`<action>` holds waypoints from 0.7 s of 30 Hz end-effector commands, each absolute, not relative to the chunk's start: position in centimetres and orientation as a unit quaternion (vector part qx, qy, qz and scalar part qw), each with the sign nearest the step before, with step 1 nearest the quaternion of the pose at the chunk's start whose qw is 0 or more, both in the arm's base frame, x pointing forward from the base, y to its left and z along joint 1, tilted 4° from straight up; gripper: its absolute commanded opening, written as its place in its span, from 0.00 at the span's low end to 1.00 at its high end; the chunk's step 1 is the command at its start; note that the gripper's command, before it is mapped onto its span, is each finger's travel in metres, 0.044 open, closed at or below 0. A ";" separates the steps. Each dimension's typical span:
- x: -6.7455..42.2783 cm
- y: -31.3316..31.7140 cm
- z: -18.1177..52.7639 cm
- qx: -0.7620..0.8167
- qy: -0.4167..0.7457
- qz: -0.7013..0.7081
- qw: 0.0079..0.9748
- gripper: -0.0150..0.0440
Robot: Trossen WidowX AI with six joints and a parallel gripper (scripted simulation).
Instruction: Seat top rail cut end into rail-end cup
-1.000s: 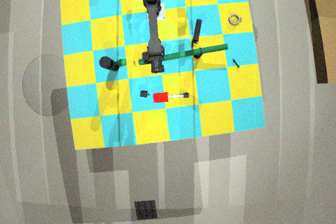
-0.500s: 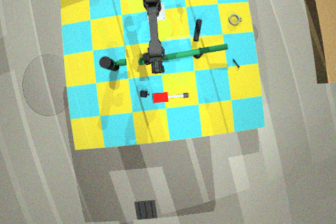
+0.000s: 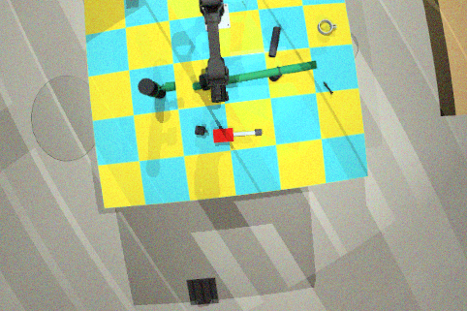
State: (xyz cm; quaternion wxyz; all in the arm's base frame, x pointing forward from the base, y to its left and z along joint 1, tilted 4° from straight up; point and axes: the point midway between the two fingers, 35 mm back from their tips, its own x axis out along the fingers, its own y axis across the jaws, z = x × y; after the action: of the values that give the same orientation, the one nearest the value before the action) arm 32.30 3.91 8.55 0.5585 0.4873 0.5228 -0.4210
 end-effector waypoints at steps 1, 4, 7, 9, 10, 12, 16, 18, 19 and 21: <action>32.2 3.9 7.8 0.484 0.525 -0.427 0.555 1.00; 32.2 3.9 7.8 0.484 0.525 -0.427 0.555 0.96; 32.2 3.9 7.8 0.484 0.525 -0.427 0.555 0.82; 32.2 3.9 7.8 0.484 0.525 -0.427 0.555 0.73; 32.2 3.9 7.8 0.484 0.525 -0.427 0.555 0.69; 32.2 3.9 7.8 0.484 0.525 -0.427 0.555 0.60; 32.2 3.9 7.8 0.484 0.525 -0.427 0.555 0.49; 32.2 3.9 7.8 0.484 0.525 -0.427 0.555 0.47; 32.2 3.9 7.8 0.484 0.525 -0.427 0.555 0.45; 32.2 3.9 7.9 0.484 0.525 -0.427 0.555 0.40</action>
State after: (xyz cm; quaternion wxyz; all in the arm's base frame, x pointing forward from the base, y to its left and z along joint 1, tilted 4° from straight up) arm 32.13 3.89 8.03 0.5559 0.4842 0.5256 -0.4247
